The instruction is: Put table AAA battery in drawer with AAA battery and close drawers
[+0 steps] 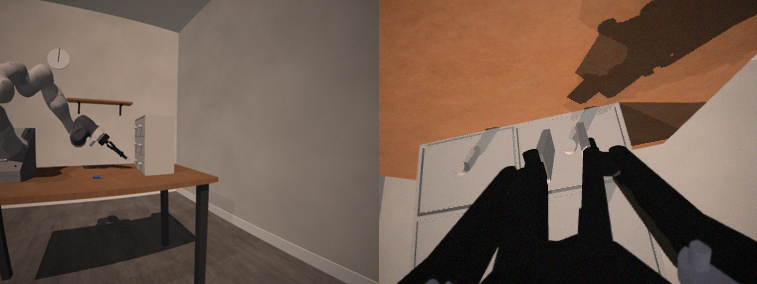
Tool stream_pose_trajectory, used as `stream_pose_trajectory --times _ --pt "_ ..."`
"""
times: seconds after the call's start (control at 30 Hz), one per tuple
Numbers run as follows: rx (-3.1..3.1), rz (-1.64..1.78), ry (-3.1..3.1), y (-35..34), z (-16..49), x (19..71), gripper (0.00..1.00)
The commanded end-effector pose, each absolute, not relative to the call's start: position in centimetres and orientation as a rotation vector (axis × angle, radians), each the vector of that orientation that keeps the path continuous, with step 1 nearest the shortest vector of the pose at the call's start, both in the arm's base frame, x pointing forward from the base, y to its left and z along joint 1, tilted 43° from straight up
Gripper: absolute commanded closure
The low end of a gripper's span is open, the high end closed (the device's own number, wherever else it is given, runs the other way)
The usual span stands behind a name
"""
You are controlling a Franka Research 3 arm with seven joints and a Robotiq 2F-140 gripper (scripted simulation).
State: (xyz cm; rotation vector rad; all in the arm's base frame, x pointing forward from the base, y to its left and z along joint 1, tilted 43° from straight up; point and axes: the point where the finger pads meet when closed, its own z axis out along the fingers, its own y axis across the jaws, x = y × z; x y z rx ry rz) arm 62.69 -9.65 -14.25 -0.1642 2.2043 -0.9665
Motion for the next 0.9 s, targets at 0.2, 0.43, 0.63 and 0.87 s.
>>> stream_pose_trajectory --times 0.2,0.43,0.63,0.87 --pt "-0.173 -0.969 2.203 -9.68 -14.28 62.75 0.8" --pt "-0.173 -0.969 2.203 -9.68 -14.28 62.75 0.8" --pt "-0.173 -0.969 2.203 -9.69 -14.28 62.77 0.8" --pt "-0.173 -0.969 2.203 -9.79 -14.27 63.27 0.8"
